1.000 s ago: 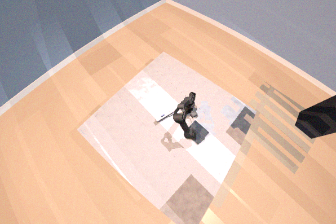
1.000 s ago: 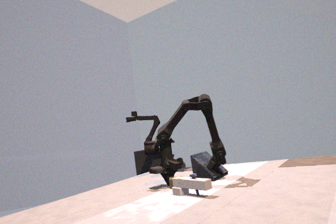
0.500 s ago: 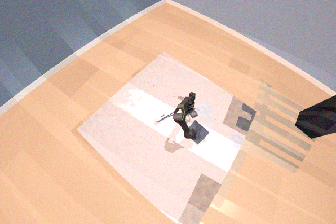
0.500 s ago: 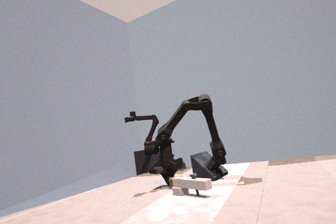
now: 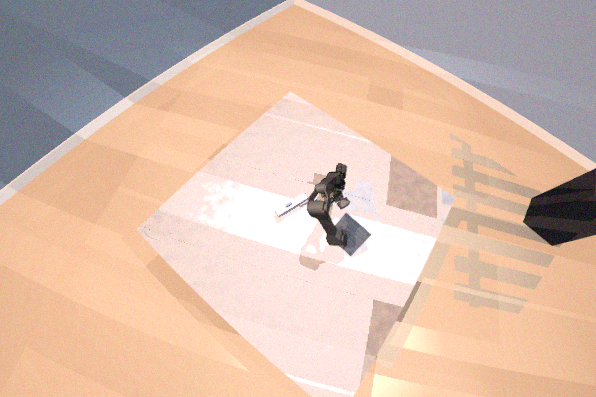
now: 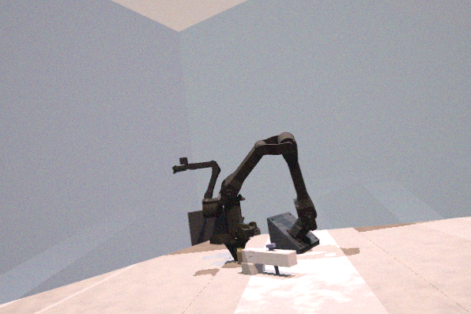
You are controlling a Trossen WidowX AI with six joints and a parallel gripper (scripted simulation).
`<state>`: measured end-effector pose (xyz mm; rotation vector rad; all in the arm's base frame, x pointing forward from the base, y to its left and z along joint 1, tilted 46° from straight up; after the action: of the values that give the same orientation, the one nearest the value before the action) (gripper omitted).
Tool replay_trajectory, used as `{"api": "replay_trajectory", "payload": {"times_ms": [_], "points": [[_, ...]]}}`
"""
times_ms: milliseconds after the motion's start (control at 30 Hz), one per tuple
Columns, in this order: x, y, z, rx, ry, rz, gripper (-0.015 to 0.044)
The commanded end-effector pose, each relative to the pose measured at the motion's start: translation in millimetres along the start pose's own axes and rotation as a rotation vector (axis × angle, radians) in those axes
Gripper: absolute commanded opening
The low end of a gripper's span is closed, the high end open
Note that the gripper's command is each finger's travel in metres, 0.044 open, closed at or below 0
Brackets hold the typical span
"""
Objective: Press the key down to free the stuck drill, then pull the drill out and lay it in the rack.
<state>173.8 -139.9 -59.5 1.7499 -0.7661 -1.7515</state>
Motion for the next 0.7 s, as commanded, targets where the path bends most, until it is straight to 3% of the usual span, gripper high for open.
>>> {"api": "replay_trajectory", "payload": {"times_ms": [0, 333, 667], "points": [[0.2, 0.2, 0.2, 0.000, -0.001, 0.000, 0.0184], [0.2, 0.2, 0.2, 0.000, -0.001, 0.000, 0.0440], [0.2, 39.9, 0.8, -0.005, 0.003, -0.015, 0.0440]]}}
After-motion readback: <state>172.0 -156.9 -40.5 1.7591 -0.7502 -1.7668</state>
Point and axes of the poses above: the point midway between the two fingers, 35 mm back from their tips, its own y axis back along the fingers, its own z axis across the jaws, x = y × z, the point moved 7 cm from there along y, back along the fingers, and after that the axes turned 12 degrees about y, right-handed, at the moved point
